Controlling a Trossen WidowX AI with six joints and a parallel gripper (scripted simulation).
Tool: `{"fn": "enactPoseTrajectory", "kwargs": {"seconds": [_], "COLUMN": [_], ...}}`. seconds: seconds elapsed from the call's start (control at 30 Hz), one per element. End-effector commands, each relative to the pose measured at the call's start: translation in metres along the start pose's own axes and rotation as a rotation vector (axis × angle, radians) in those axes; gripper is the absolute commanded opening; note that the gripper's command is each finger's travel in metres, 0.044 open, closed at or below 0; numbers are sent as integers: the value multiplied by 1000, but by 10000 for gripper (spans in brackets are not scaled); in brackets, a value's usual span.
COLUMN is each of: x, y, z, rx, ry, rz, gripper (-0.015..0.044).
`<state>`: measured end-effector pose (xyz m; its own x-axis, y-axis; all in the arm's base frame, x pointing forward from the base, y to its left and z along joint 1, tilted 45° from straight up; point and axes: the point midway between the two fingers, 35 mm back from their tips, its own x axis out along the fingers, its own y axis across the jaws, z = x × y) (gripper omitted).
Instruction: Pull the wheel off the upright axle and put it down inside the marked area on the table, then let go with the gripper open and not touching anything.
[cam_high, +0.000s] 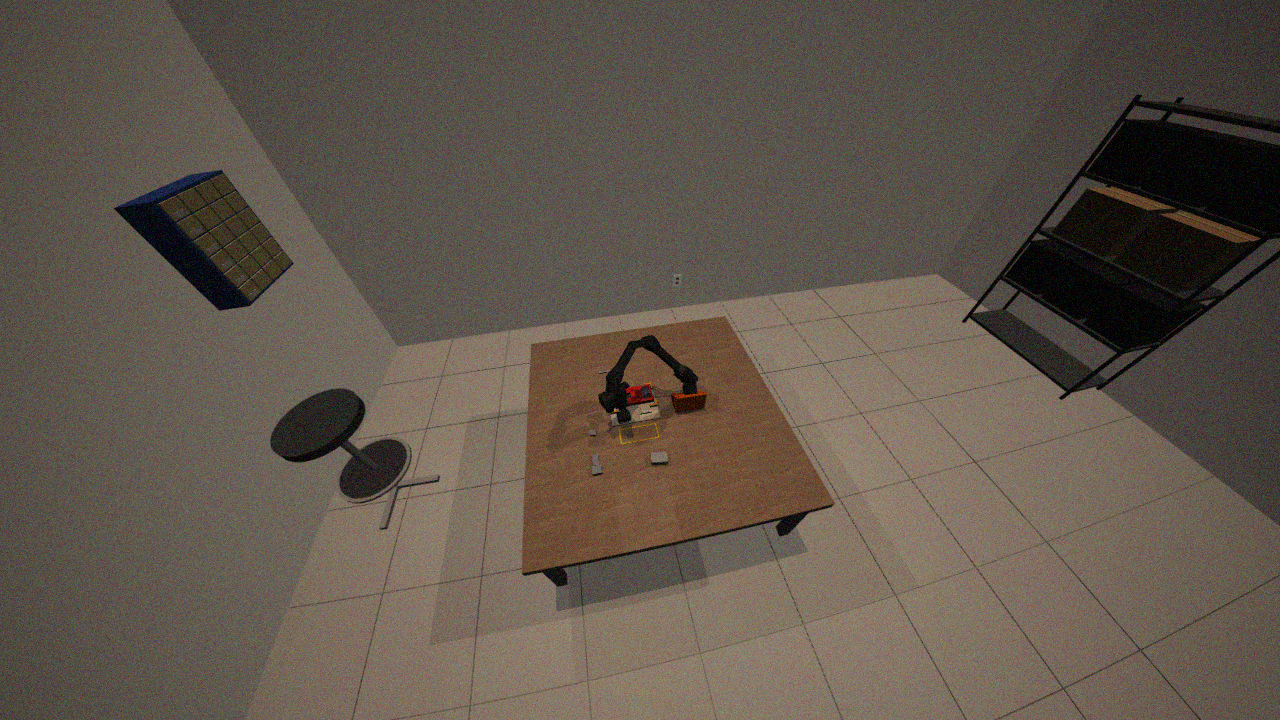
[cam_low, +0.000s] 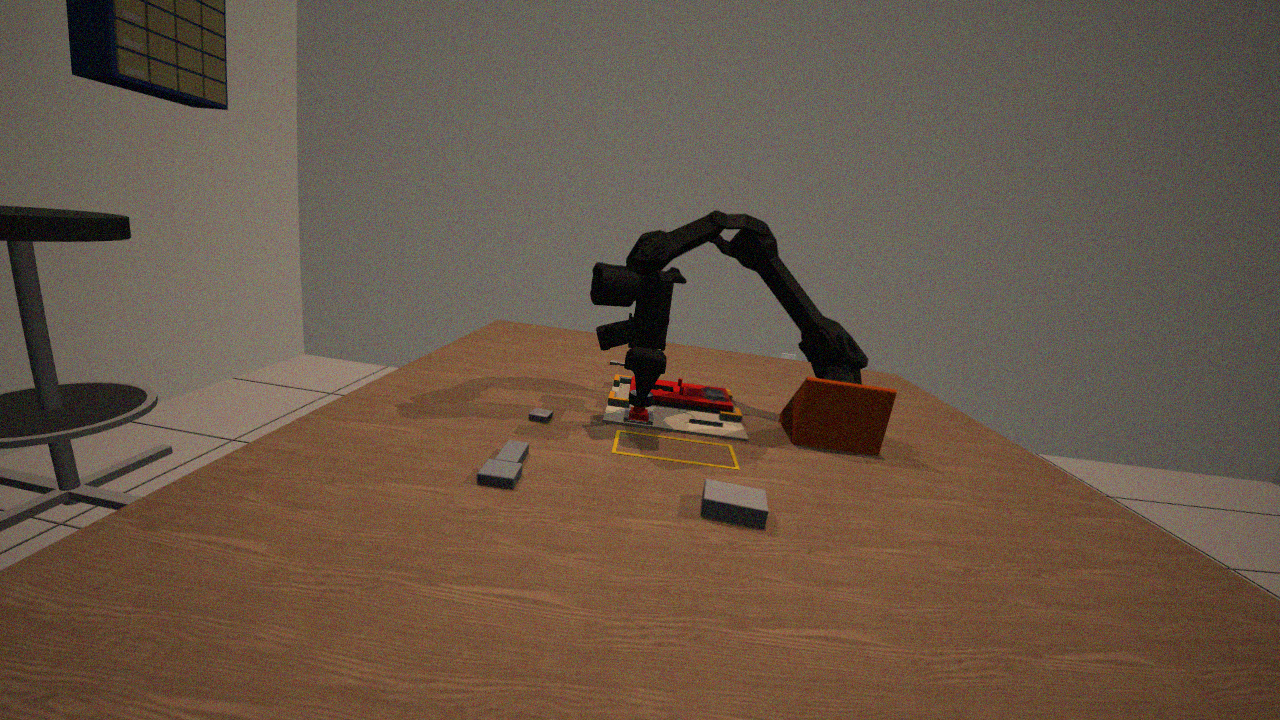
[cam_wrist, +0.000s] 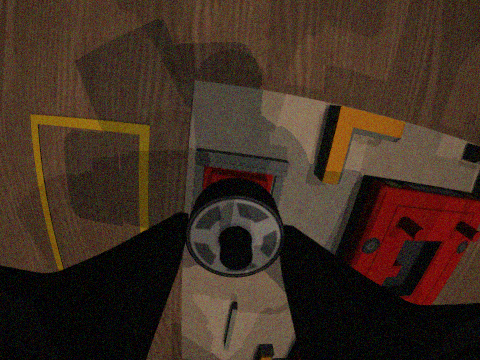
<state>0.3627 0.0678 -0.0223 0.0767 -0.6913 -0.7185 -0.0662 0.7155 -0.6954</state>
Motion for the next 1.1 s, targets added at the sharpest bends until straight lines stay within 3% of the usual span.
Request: {"fn": "enactPoseTrajectory", "kwargs": {"seconds": [0.0, 1.07], "x": [-2, -13], "y": [0, 1], "z": [0, 0], "rx": [3, 1], "ry": [0, 0], "rz": [1, 1], "gripper": [0, 0]}}
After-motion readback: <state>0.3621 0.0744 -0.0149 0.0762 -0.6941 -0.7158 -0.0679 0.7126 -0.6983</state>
